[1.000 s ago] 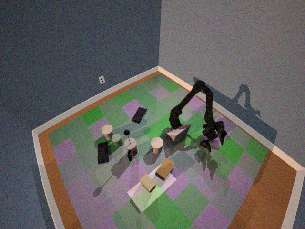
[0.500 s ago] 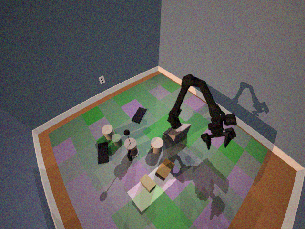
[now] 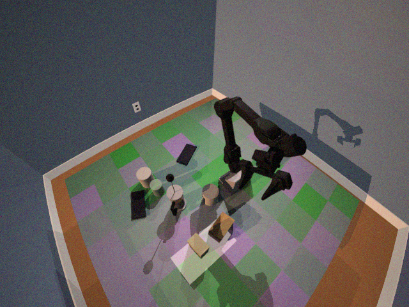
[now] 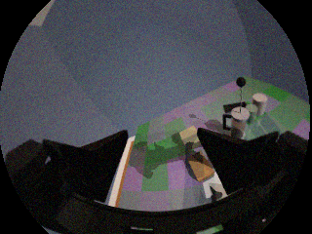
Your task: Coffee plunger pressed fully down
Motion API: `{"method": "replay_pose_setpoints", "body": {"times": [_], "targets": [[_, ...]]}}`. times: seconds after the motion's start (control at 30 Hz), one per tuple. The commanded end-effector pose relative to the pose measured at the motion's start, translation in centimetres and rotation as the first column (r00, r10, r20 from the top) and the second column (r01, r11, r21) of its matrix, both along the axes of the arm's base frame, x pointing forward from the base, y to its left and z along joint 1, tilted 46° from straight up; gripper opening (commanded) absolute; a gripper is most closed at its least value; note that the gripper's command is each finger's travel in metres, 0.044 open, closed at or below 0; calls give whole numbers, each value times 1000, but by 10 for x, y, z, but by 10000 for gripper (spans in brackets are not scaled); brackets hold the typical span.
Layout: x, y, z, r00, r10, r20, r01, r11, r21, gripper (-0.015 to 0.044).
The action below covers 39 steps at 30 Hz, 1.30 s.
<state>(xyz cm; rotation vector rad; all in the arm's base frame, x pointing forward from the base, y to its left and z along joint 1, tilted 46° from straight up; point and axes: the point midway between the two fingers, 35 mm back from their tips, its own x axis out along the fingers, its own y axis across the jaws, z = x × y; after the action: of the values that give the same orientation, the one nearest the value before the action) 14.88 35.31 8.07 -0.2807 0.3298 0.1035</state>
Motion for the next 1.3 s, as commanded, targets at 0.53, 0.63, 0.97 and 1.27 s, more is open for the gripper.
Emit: {"method": "replay_pose_setpoints", "body": {"times": [0.53, 0.63, 0.97, 1.27], "targets": [[145, -146, 167, 956, -290, 51, 276, 823, -496, 440], [147, -155, 157, 956, -290, 49, 276, 824, -495, 440], [145, -185, 128, 955, -291, 53, 278, 823, -496, 440], [154, -188, 124, 955, -293, 50, 278, 823, -495, 440]]}}
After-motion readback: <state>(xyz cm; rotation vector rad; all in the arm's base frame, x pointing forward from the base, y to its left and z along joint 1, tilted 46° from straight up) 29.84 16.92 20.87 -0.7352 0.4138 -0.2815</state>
